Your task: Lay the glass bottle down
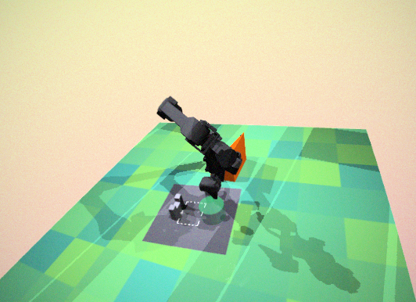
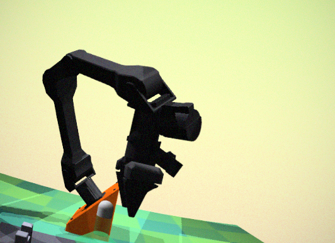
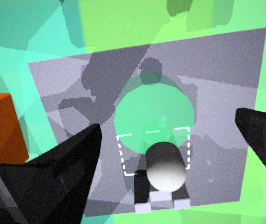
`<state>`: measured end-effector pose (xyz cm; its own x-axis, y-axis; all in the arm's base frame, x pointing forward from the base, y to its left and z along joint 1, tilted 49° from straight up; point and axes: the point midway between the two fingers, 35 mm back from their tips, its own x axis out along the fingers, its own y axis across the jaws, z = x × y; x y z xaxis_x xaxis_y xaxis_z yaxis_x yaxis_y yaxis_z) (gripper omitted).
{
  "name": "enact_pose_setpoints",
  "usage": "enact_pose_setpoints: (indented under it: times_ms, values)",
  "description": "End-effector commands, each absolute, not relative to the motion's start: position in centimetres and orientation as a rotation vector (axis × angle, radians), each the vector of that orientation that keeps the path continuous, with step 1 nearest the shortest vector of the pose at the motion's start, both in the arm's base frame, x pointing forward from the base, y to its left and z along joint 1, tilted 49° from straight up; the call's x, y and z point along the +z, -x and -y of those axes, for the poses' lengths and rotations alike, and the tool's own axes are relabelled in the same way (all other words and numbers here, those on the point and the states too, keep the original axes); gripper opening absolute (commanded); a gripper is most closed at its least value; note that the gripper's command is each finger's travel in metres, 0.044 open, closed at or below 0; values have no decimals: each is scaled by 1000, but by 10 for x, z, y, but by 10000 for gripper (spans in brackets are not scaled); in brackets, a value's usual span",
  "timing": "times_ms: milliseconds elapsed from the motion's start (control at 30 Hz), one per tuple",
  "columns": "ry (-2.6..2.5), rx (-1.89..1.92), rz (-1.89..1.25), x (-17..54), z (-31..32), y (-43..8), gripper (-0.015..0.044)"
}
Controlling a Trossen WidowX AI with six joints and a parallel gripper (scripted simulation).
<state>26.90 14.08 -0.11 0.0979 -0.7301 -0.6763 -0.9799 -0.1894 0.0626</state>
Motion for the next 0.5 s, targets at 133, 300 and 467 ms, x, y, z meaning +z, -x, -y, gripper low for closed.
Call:
enact_pose_setpoints:
  times_ms: [133, 300, 467]
  values:
    - [1957, 849, -1715, -3, -139, -268, 440]
    - [1957, 849, -1715, 2, -135, -270, 440]
    - [1957, 848, -1716, 8, -130, -271, 440]
